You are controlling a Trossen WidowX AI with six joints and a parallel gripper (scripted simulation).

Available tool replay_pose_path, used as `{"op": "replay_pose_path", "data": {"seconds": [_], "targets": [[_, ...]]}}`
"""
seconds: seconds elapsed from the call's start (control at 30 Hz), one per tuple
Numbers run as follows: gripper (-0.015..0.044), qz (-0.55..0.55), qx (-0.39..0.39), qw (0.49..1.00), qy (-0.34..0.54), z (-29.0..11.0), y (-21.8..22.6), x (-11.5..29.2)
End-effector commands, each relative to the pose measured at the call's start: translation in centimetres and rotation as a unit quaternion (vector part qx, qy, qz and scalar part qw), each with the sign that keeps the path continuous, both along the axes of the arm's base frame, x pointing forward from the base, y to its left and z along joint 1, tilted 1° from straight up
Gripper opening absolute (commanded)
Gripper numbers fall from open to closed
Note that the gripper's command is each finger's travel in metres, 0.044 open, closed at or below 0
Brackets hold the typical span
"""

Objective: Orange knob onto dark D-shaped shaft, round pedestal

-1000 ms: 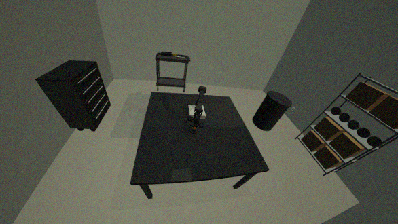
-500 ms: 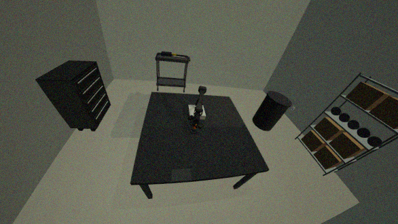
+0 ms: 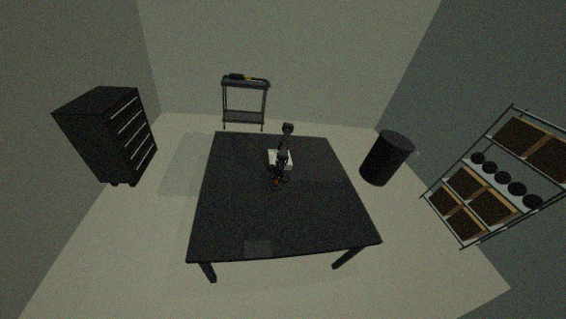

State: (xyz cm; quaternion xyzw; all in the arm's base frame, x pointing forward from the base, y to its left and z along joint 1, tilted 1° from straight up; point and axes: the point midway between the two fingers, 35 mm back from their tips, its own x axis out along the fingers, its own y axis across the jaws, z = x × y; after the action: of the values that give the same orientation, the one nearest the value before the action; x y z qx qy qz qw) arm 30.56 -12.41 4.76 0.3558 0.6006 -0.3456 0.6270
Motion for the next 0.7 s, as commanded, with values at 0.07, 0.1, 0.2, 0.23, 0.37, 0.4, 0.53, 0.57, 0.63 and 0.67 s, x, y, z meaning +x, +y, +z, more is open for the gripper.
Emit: {"op": "replay_pose_path", "data": {"seconds": [0.07,0.1,0.2,0.23,0.37,0.4,0.53,0.57,0.63,0.67], "targets": [[0.0000,-0.003,-0.001,1.000,-0.002,-0.01,-0.05,0.09],[0.0000,-0.003,-0.001,1.000,-0.002,-0.01,-0.06,0.10],[0.0000,-0.003,-0.001,1.000,-0.002,0.00,-0.07,0.15],[0.0000,-0.003,-0.001,1.000,-0.002,-0.03,-0.07,0.16],[0.0000,-0.003,-0.001,1.000,-0.002,-0.03,-0.07,0.16],[0.0000,-0.003,-0.001,1.000,-0.002,0.09,-0.06,0.15],[0.0000,-0.003,-0.001,1.000,-0.002,0.41,-0.03,0.10],[0.0000,-0.003,-0.001,1.000,-0.002,0.44,-0.03,0.09],[0.0000,-0.016,0.000,1.000,-0.002,0.45,-0.03,0.09],[0.0000,-0.029,0.001,1.000,-0.002,0.45,-0.03,0.09]]}}
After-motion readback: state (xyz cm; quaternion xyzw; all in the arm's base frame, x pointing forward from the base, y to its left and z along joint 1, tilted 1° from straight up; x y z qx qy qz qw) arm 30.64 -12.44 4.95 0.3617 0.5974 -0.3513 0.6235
